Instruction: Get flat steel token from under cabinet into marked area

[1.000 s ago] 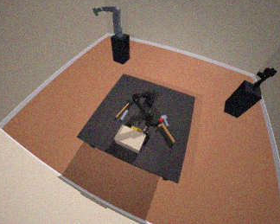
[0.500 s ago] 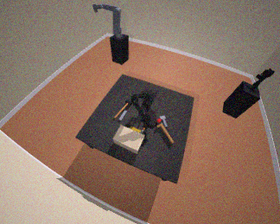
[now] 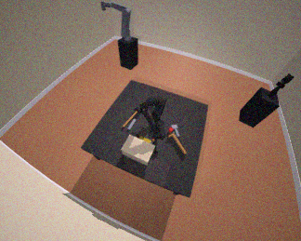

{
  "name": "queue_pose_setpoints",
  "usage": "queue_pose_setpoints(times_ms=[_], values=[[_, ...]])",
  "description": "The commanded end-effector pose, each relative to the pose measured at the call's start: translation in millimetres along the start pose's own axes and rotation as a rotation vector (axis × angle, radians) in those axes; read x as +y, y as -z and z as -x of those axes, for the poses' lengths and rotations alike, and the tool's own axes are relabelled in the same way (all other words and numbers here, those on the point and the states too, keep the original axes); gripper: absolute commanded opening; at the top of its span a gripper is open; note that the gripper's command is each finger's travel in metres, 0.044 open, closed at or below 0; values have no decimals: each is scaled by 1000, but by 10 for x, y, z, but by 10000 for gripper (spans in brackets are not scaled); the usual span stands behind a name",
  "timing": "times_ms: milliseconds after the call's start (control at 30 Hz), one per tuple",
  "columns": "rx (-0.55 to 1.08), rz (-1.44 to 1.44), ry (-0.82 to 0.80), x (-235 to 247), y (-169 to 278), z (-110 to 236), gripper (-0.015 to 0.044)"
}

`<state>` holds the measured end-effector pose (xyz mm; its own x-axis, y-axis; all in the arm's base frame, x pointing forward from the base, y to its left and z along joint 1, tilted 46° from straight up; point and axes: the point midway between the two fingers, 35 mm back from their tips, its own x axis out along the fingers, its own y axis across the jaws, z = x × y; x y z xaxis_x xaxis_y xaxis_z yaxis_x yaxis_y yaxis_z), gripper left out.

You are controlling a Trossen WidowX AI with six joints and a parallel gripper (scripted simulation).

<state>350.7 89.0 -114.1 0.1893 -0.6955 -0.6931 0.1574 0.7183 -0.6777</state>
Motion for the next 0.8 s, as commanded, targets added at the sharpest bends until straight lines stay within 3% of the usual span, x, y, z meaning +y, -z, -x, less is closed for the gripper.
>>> queue_pose_setpoints(times_ms=[0, 767], values=[[-1, 1, -2, 15, -63, 1, 0], [-2, 0, -2, 19, -314, 5, 0]])
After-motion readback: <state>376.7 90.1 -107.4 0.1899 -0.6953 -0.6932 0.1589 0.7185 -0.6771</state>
